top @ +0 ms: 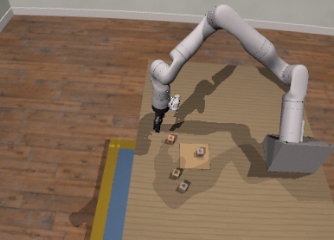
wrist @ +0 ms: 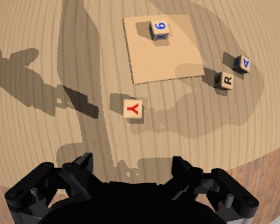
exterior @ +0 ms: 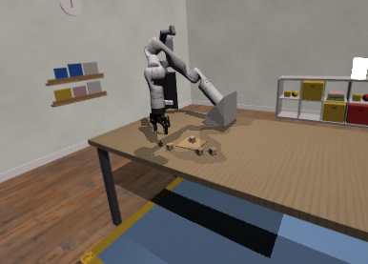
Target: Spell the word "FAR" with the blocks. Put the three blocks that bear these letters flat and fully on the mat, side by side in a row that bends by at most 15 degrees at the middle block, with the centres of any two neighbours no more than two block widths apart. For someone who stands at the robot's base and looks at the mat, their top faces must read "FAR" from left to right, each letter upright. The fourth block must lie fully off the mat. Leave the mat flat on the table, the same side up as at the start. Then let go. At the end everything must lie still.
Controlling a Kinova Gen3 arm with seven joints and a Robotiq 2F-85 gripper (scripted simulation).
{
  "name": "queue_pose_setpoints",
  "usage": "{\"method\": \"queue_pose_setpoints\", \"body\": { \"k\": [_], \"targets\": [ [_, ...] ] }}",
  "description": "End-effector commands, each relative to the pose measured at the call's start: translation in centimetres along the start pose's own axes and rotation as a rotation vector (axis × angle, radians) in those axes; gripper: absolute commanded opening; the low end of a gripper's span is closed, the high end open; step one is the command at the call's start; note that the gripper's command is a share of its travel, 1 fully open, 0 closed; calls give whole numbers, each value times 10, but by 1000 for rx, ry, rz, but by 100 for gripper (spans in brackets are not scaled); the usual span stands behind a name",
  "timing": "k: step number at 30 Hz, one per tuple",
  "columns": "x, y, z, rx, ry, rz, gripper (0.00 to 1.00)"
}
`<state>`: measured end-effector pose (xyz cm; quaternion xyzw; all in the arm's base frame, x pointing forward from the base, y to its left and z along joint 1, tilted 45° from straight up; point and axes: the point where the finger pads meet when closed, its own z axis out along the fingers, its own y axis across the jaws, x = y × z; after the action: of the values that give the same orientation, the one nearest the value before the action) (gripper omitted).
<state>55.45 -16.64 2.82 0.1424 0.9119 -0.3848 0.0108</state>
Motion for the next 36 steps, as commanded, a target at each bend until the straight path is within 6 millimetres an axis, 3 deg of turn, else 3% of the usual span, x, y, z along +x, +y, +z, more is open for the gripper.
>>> {"method": "queue_pose_setpoints", "body": {
  "k": [1, 8, 11, 15, 23, 25, 30, 36],
  "targets": [
    [2, 0, 0, 0, 8, -4, 100],
    [2, 4, -3, -5, -5, 1, 100],
    [12, 11, -7, -9, -11, -17, 100],
    [50, 27, -16, -13, -8, -64, 100],
    [162, 46, -35, -13, 3, -190, 100],
    [162, 46, -35, -13, 3, -190, 100],
    [201, 41, -38, -3, 11, -226, 100],
    [206, 40, -39, -2, 11, -248, 100]
  ]
}}
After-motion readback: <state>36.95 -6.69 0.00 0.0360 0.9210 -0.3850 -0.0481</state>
